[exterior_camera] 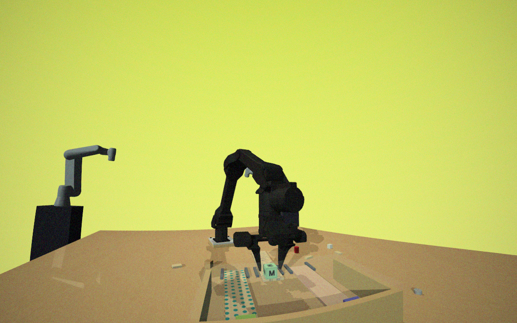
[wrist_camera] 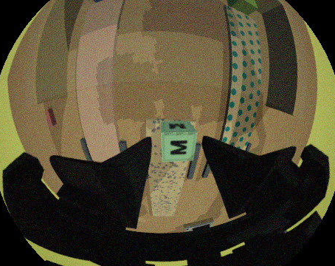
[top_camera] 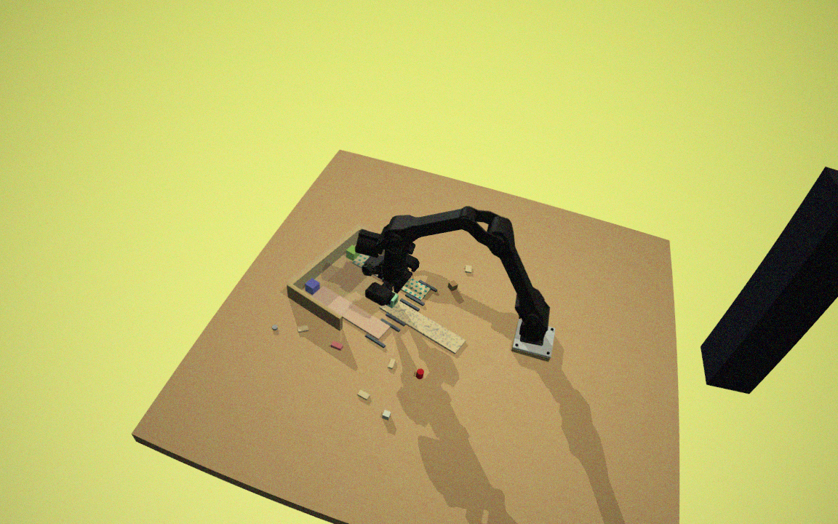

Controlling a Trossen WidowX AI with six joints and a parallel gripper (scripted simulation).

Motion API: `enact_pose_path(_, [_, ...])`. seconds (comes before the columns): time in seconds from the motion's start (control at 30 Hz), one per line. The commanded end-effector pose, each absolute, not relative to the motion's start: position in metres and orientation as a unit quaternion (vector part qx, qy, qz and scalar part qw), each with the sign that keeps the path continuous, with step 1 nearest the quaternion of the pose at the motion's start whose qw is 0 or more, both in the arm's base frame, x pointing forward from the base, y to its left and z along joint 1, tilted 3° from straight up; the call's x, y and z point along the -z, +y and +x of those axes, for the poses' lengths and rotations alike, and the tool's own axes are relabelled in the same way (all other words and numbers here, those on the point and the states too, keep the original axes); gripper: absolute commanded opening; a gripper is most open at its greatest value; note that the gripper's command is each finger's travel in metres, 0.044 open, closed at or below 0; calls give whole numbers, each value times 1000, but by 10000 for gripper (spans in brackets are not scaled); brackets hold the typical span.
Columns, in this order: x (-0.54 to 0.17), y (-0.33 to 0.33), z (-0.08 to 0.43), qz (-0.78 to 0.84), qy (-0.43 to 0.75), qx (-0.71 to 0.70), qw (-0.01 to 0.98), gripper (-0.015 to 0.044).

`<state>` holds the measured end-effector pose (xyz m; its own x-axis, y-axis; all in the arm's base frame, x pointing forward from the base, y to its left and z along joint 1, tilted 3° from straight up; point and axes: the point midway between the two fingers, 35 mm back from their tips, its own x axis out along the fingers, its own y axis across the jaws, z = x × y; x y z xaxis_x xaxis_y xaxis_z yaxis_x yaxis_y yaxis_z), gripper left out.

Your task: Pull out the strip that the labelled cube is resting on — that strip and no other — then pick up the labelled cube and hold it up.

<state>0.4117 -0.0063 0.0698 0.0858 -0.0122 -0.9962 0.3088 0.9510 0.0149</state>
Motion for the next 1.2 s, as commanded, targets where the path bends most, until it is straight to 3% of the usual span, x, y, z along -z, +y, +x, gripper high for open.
enact_pose_path(0.0, [-62, -6, 412, 111, 668, 107, 728, 250])
enact_pose_path(0.23, [-56, -6, 412, 111, 668, 107, 728, 250])
enact_pose_path(0.37, [-59, -6, 412, 111, 668, 110, 728, 145])
enact_pose_path(0.63, [-59, -6, 412, 111, 668, 110, 728, 92])
enact_pose_path(0.77, [-60, -6, 409, 111, 668, 110, 727, 0])
enact_pose_path(1.17, [-88, -6, 363, 111, 670, 108, 726, 0])
